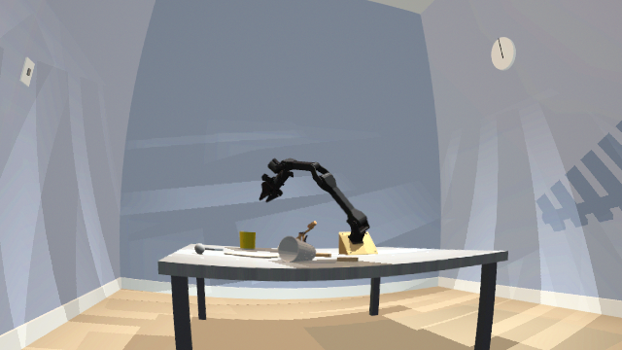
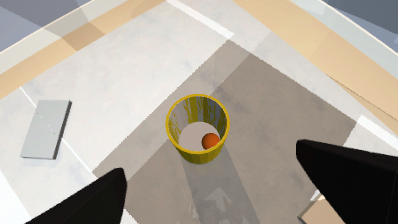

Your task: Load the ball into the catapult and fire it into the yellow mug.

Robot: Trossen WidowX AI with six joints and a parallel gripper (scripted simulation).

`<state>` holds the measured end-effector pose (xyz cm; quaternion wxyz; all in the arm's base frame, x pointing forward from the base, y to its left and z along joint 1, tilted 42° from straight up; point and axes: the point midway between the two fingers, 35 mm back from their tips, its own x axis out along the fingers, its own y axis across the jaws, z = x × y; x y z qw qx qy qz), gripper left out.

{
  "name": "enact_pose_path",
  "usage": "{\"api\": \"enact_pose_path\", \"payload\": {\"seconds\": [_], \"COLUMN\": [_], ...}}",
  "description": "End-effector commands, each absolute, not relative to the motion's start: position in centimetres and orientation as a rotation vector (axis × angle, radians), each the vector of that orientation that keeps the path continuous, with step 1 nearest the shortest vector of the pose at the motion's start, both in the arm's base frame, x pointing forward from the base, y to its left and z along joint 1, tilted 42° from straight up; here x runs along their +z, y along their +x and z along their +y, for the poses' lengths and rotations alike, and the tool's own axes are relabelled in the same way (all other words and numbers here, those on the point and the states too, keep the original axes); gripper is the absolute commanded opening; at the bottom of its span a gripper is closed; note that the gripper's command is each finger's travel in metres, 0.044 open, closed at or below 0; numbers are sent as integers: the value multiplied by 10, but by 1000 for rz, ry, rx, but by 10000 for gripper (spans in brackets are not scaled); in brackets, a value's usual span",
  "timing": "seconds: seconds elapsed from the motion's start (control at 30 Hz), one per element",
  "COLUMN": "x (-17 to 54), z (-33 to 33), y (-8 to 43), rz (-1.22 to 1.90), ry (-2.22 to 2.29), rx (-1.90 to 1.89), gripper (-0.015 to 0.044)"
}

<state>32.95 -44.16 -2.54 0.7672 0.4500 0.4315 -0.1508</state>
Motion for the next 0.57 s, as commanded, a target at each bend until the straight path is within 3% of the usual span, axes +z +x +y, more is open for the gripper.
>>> {"api": "enact_pose_path", "payload": {"seconds": [0.0,0.53], "x": [-30,-26], "z": [-440,-441], "y": [331,330], "rz": [931,935], "ry": [992,978], "rx": [-318,-325], "gripper": [440,440]}}
